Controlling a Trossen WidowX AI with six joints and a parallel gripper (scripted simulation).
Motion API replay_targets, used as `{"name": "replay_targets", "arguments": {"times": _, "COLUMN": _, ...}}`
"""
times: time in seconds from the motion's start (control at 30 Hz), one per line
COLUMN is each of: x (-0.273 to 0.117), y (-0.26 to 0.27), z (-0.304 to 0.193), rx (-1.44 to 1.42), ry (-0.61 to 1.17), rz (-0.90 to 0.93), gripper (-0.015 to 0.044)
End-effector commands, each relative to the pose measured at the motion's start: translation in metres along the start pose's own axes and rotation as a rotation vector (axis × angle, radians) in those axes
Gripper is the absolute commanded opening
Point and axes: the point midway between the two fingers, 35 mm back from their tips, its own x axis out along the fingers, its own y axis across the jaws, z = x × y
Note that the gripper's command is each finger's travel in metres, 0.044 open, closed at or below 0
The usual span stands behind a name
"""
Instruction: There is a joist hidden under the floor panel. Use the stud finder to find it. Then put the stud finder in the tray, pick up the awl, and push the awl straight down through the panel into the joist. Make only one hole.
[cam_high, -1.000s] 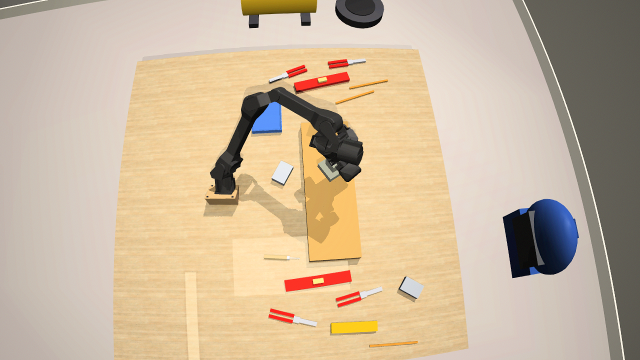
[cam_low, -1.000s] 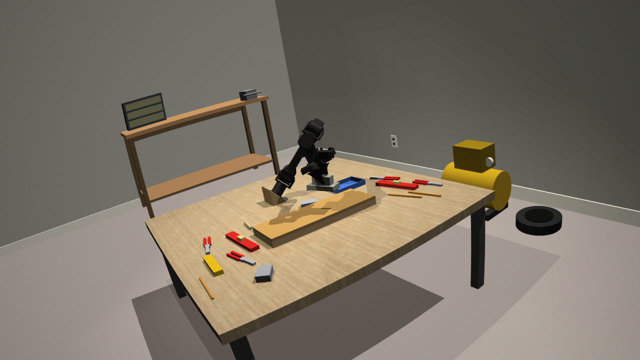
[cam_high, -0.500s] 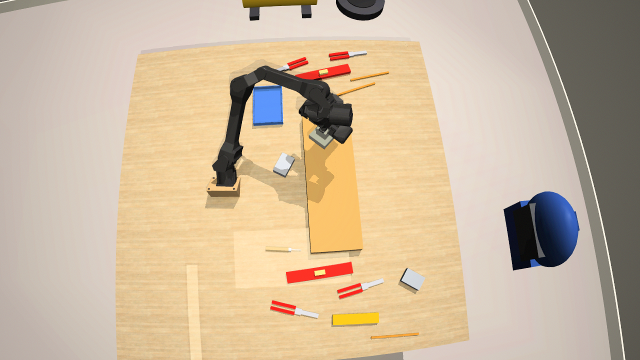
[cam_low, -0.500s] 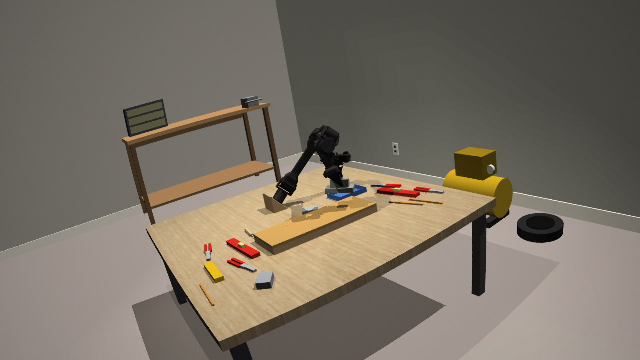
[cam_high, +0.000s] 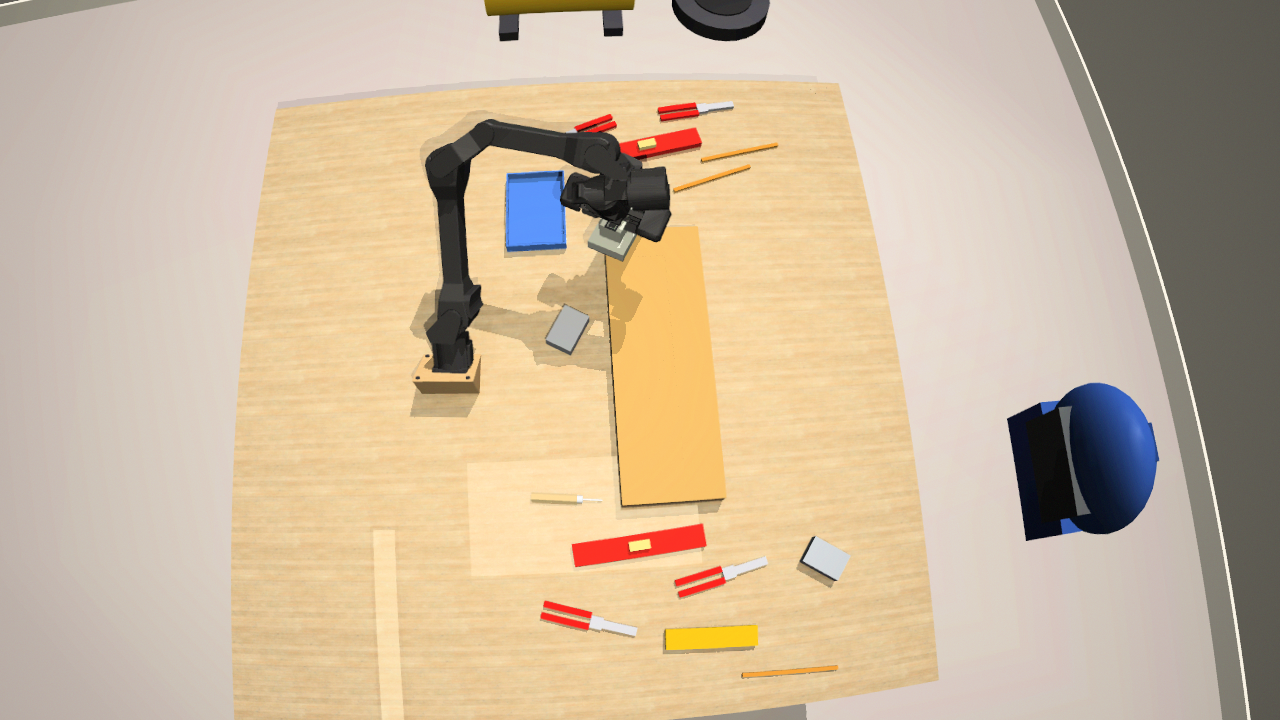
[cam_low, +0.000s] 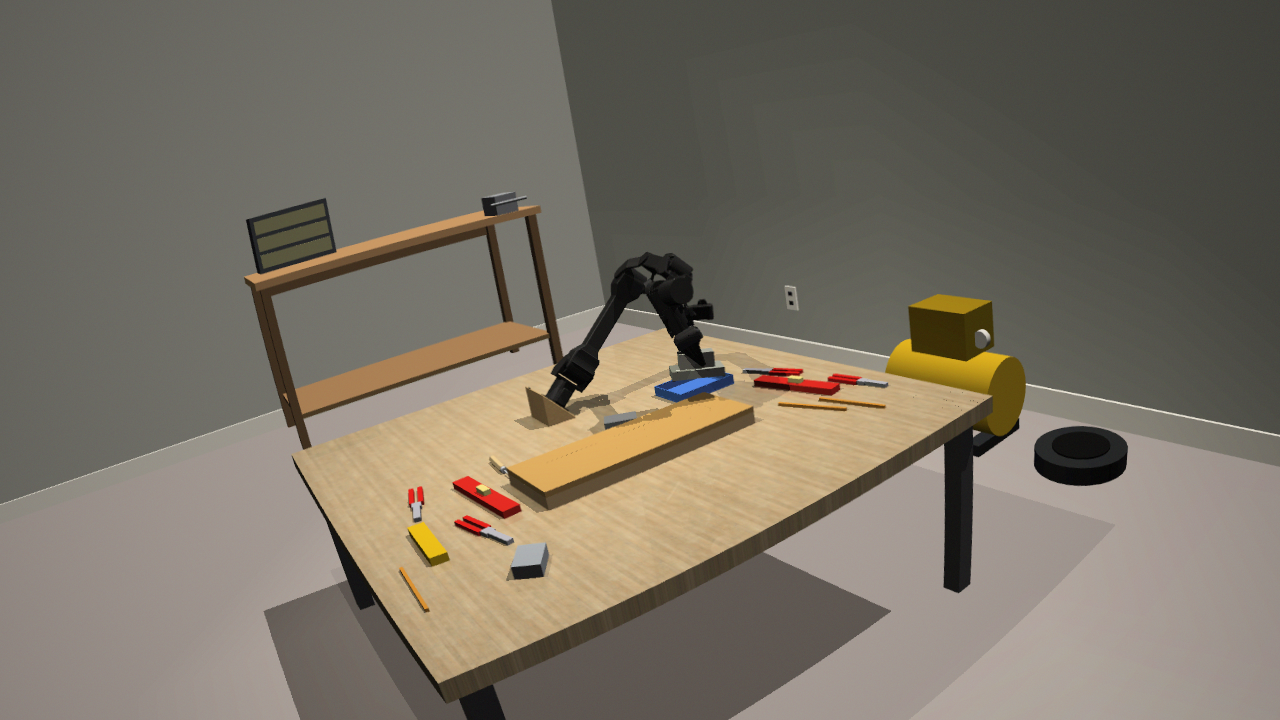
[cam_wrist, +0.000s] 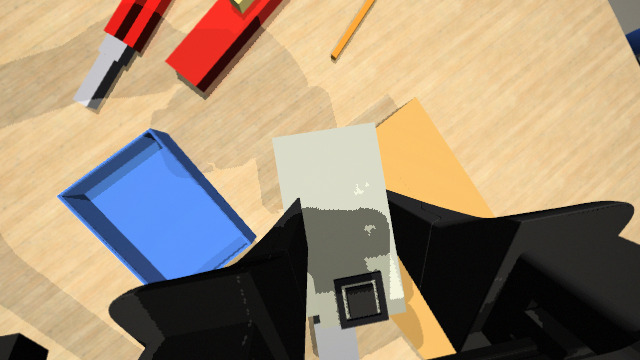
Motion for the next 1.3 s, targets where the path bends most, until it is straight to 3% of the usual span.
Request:
{"name": "replay_targets", "arguments": {"times": 0.0, "x": 0.004, "y": 0.028, "z": 0.006, "rx": -0.068, "ry": -0.017, "rz": 0.03, "gripper": 0.0}}
{"name": "replay_targets", "arguments": {"times": 0.8, "x": 0.018, "y": 0.173, "z": 0.001, "rx": -0.416, "ry": -0.103, "rz": 0.239, "gripper": 0.0}}
{"name": "replay_targets", "arguments": {"times": 1.27, "x": 0.024, "y": 0.181, "z": -0.005, "rx": -0.439, "ry": -0.102, "rz": 0.255, "gripper": 0.0}}
